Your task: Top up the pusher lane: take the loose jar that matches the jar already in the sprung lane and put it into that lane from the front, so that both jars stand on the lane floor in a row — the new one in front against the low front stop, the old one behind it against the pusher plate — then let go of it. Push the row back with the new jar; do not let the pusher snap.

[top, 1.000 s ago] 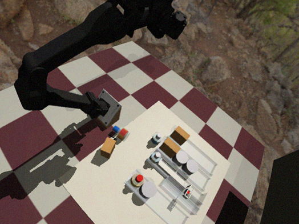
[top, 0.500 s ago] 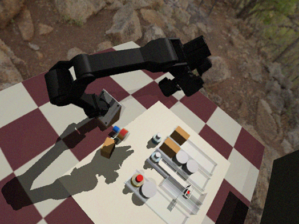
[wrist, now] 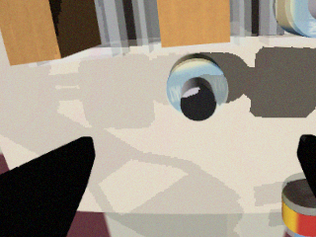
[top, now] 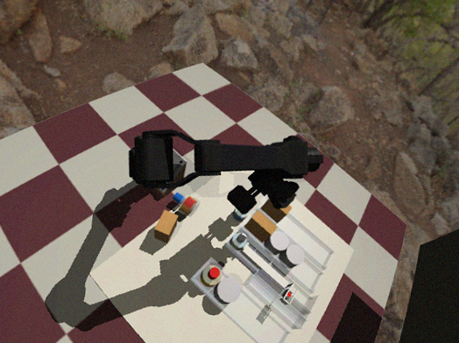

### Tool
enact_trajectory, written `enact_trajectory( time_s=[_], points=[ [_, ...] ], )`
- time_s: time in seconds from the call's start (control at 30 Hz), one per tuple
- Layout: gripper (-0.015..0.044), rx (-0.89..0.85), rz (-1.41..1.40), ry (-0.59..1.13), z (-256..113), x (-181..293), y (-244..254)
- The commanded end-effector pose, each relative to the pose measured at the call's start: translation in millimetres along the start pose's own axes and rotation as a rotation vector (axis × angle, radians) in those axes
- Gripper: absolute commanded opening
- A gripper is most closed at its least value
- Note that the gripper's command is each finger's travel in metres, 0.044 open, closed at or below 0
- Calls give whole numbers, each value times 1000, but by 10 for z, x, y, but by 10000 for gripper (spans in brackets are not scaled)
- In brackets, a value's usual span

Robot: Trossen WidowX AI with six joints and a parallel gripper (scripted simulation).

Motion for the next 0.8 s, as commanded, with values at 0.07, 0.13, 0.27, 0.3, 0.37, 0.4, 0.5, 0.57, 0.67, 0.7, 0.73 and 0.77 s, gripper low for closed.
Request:
enact_trajectory(
  time_s=[0.07, 0.13, 0.27, 0.3, 0.37, 0.4, 0.5, 0.57, 0.67, 0.7, 0.73, 0.77],
  points=[
    [440, 45, -49, 12, 44, -11, -34],
    [440, 45, -49, 12, 45, -9, -19],
    [440, 46, -49, 11, 234, -8, -29],
    [440, 46, -49, 11, 234, -8, -29],
    [440, 46, -49, 11, 234, -8, -29],
    [440, 46, -49, 11, 257, -9, -28],
    [440, 47, -49, 11, 418, -10, -24],
    [440, 47, -49, 11, 418, -10, -24],
    [440, 47, -49, 11, 466, -9, -27],
    [440, 47, -49, 11, 521, -7, -30],
    [440, 47, -49, 11, 557, -5, -33],
    [440, 48, -49, 11, 569, -4, -34]
  ],
)
Point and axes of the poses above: the point midway between the two fingers, 35 mm back from their tips, its own z axis out along the fingers, its own y axis across the jaws, x = y × z, the point moved 2 cm from there along -z, back along the fingers, and after that the axes turned 7 degrees about -z, right-handed, at the moved point
